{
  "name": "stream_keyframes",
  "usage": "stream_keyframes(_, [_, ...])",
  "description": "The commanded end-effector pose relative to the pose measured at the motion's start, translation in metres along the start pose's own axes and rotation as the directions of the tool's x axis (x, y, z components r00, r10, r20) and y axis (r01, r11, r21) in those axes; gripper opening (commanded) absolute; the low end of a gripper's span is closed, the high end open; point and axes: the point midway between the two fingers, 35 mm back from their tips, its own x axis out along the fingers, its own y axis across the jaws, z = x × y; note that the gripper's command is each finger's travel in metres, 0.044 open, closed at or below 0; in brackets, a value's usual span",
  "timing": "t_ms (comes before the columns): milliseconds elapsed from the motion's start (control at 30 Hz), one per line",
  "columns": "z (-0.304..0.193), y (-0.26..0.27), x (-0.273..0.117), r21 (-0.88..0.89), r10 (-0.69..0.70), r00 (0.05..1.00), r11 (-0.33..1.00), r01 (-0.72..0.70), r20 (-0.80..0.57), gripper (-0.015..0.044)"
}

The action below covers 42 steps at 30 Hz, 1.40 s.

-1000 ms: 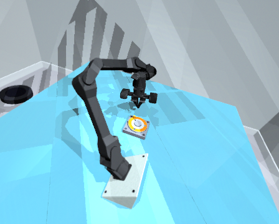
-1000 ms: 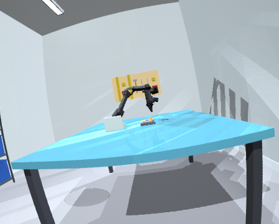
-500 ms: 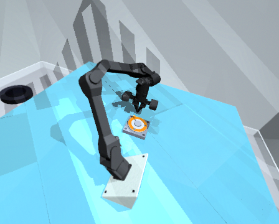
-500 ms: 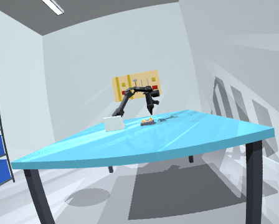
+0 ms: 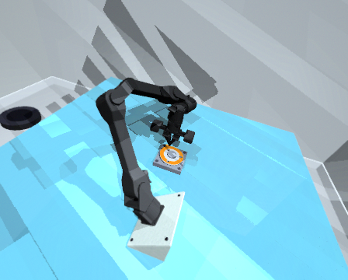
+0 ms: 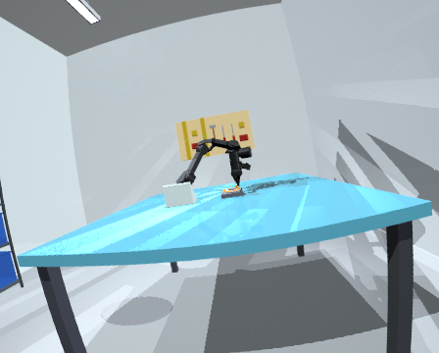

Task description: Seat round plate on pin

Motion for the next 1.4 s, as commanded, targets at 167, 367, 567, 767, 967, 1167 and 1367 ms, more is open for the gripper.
stream_keyframes(167, [-0.007, 0.012, 0.000, -0.003, 0.004, 1.000, 1.000, -0.004, 0.006, 0.0000])
stream_keyframes(367, [-0.014, 0.017, 0.000, -0.002, 0.004, 1.000, 1.000, -0.004, 0.006, 0.0000])
stream_keyframes(567, [-0.020, 0.021, -0.001, -0.002, 0.004, 1.000, 1.000, -0.004, 0.005, 0.0000])
stream_keyframes(767, [-0.024, 0.022, -0.001, -0.002, 0.004, 1.000, 1.000, -0.004, 0.005, 0.0000])
stream_keyframes(967, [-0.027, 0.023, -0.002, -0.002, 0.004, 1.000, 1.000, -0.004, 0.005, 0.0000])
stream_keyframes(1167, [-0.030, 0.024, -0.002, -0.002, 0.004, 1.000, 1.000, -0.004, 0.005, 0.0000])
stream_keyframes(1367, [-0.031, 0.024, -0.007, -0.001, 0.004, 1.000, 1.000, -0.004, 0.005, 0.0000])
